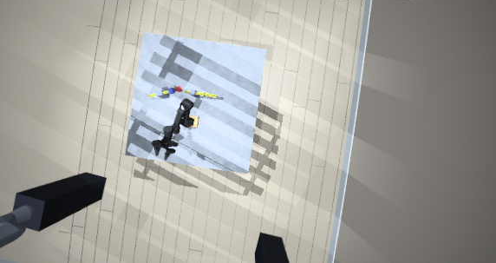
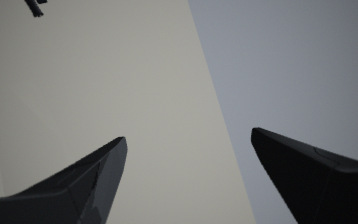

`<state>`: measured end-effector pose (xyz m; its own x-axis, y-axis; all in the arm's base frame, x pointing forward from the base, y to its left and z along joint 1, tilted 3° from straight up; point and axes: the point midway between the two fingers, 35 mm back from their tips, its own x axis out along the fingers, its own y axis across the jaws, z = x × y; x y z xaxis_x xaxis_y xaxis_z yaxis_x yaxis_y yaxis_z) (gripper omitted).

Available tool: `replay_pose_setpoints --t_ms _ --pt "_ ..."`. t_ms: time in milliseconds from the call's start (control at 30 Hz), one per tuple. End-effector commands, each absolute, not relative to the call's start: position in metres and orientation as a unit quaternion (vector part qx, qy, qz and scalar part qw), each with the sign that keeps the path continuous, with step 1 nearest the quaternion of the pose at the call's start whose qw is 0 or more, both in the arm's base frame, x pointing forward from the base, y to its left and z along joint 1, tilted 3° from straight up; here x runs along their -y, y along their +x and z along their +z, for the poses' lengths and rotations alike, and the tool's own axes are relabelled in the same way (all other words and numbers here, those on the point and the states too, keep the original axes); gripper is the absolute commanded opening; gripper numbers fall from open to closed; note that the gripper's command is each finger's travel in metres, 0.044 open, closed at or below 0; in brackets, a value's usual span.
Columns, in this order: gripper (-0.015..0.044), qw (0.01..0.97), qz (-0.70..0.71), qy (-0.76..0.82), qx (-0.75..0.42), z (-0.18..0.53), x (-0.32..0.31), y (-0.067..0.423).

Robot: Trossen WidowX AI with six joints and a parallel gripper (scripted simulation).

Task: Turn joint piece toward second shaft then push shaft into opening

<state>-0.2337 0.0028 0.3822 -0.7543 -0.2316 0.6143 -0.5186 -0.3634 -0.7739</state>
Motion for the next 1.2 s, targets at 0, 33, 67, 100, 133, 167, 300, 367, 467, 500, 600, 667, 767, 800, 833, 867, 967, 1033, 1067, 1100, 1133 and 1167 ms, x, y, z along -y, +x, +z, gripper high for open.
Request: replay_pose_setpoints --t_ms 0,33,67,100,133,167,300,367,467,500,600,667,767,800,833,867,967,1033,1067,1100,1133,1167 --pt "0.0426 0.095 0.754 0.337 0.556 0.382 -0.003 -0.234" --pt "0.0440 0.095 0.754 0.337 0.556 0.382 -0.003 -0.234" --pt "0.0440 0.096 0.755 0.335 0.556 0.382 -0.004 -0.234" --pt "0.0440 0.097 0.758 0.330 0.554 0.382 -0.007 -0.236" --pt "0.0440 0.100 0.763 0.320 0.552 0.382 -0.012 -0.239" --pt "0.0440 0.103 0.770 0.309 0.549 0.381 -0.018 -0.242" --pt "0.0440 0.119 0.794 0.264 0.535 0.379 -0.043 -0.254" --pt "0.0440 0.128 0.805 0.242 0.527 0.378 -0.057 -0.258" --pt "0.0440 0.144 0.820 0.209 0.513 0.375 -0.077 -0.263" --pt "0.0440 0.149 0.825 0.198 0.508 0.374 -0.084 -0.264" --pt "0.0440 0.166 0.838 0.166 0.492 0.371 -0.105 -0.267" --pt "0.0440 0.178 0.848 0.144 0.479 0.368 -0.120 -0.268" --pt "0.0440 0.196 0.860 0.111 0.458 0.364 -0.142 -0.269" --pt "0.0440 0.203 0.864 0.101 0.450 0.363 -0.149 -0.268" --pt "0.0440 0.209 0.867 0.090 0.443 0.361 -0.157 -0.268" --pt "0.0440 0.216 0.870 0.080 0.436 0.359 -0.164 -0.267" --pt "0.0440 0.236 0.877 0.051 0.416 0.354 -0.184 -0.263" --pt "0.0440 0.249 0.881 0.033 0.401 0.351 -0.198 -0.259" --pt "0.0440 0.256 0.883 0.024 0.394 0.349 -0.205 -0.257" --pt "0.0440 0.263 0.884 0.015 0.386 0.347 -0.211 -0.255" --pt "0.0440 0.270 0.885 0.006 0.378 0.345 -0.218 -0.253" --pt "0.0440 0.276 0.886 -0.002 0.371 0.343 -0.224 -0.250"
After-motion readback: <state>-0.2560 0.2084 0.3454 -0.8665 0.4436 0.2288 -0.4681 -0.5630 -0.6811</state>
